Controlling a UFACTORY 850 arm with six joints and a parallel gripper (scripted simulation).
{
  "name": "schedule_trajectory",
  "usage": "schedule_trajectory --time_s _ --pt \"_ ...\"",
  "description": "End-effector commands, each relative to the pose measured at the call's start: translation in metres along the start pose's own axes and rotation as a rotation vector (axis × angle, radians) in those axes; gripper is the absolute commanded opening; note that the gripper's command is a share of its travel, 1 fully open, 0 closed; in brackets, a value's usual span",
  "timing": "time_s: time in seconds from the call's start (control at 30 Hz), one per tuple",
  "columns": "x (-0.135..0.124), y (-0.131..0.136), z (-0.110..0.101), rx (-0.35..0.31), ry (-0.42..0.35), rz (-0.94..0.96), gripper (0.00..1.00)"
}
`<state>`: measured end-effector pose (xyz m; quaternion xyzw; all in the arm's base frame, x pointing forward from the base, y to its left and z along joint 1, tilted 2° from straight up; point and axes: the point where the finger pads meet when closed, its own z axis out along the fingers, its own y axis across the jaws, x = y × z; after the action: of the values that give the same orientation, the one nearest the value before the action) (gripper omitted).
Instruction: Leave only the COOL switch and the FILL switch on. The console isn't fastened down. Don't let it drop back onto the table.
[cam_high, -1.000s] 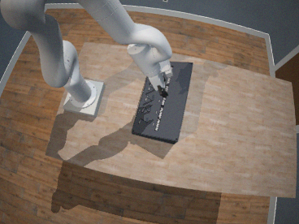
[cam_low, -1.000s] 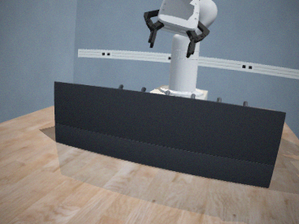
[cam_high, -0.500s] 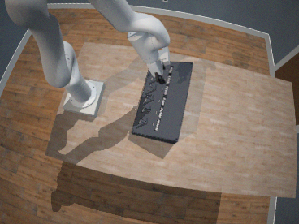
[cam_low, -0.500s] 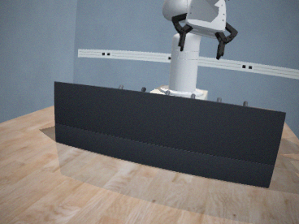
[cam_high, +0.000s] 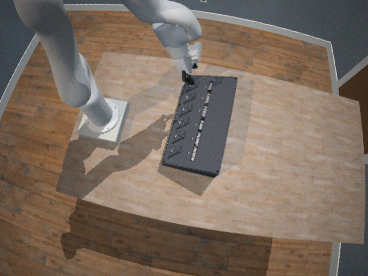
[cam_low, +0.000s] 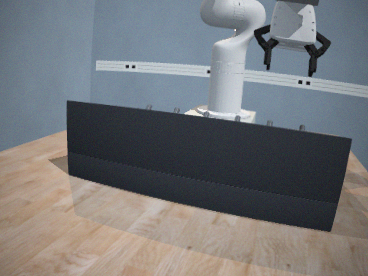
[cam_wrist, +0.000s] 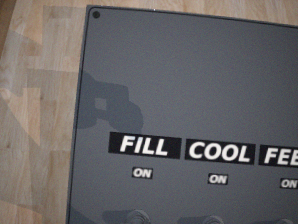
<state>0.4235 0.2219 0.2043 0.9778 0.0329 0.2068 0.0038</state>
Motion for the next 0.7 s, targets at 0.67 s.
schedule_trajectory --time_s 0.67 --pt "-0.029 -0.044 -0.014 0.002 -0.039 0.09 0.77"
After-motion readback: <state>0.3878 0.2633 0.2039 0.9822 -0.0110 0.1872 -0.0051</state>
